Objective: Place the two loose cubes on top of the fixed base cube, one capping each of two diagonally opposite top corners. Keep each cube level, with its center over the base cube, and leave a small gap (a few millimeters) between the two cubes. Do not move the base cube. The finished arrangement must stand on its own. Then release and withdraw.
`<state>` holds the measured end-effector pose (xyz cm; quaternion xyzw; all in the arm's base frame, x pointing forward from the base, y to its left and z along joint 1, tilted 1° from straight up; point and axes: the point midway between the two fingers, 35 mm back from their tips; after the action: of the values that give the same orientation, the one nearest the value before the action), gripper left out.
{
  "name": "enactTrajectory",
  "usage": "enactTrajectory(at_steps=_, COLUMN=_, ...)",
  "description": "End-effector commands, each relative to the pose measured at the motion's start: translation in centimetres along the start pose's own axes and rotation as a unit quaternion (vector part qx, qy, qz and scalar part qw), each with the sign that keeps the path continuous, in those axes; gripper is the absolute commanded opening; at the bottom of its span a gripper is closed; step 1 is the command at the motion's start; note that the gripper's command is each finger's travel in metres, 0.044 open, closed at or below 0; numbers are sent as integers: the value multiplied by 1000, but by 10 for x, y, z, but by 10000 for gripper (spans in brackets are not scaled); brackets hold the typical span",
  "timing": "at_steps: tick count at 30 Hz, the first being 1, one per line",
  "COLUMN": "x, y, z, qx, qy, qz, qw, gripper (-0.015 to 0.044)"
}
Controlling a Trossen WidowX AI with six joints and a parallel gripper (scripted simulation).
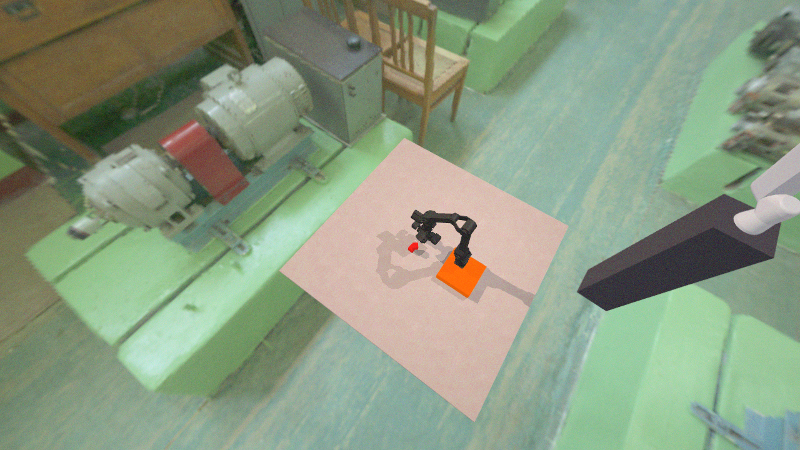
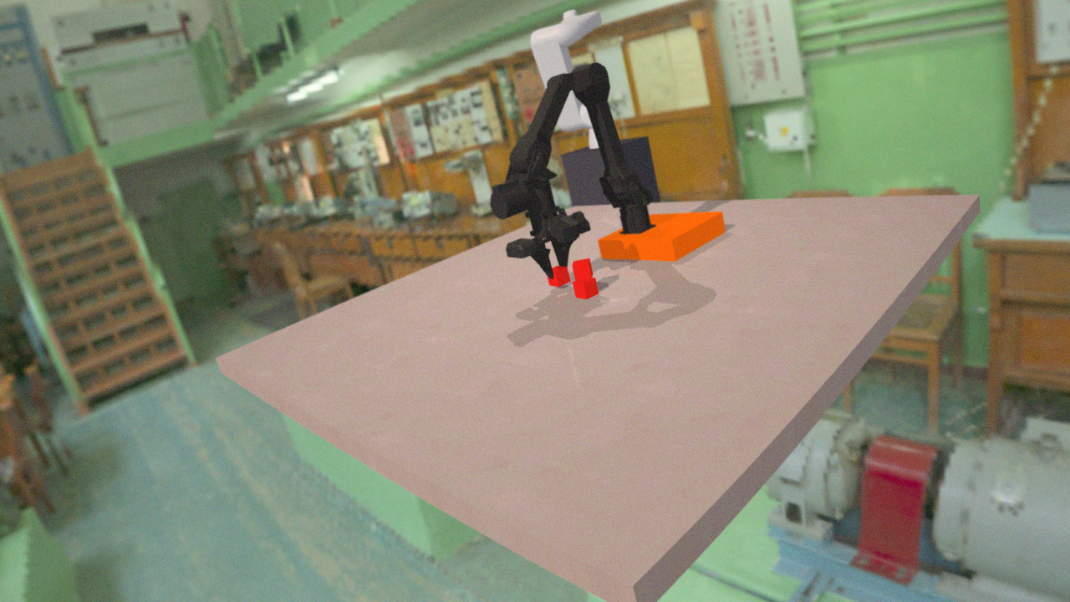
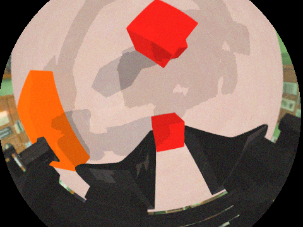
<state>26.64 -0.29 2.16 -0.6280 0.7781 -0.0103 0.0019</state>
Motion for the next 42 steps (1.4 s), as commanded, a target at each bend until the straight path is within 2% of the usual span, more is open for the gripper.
enactTrajectory(at_steps=1, x=-1, y=-5, z=-14, qx=7, qy=0, qz=-2, qw=1000, gripper=105)
enactTrajectory(at_steps=27, x=0, y=-2, z=-97, qx=7, qy=0, qz=-2, qw=1000, gripper=105)
enactTrajectory(at_steps=42, x=-30, y=-8, z=-97, qx=7, qy=-2, qz=87, qw=996, gripper=105)
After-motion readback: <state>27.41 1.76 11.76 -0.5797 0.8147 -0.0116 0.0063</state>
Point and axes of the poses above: the point midway between the two fingers, 35 mm back from their tips, its own z axis out along the fingers, its own y axis across the jaws, x = y × z, and after that the axes turned 9 degrees about z, right-handed
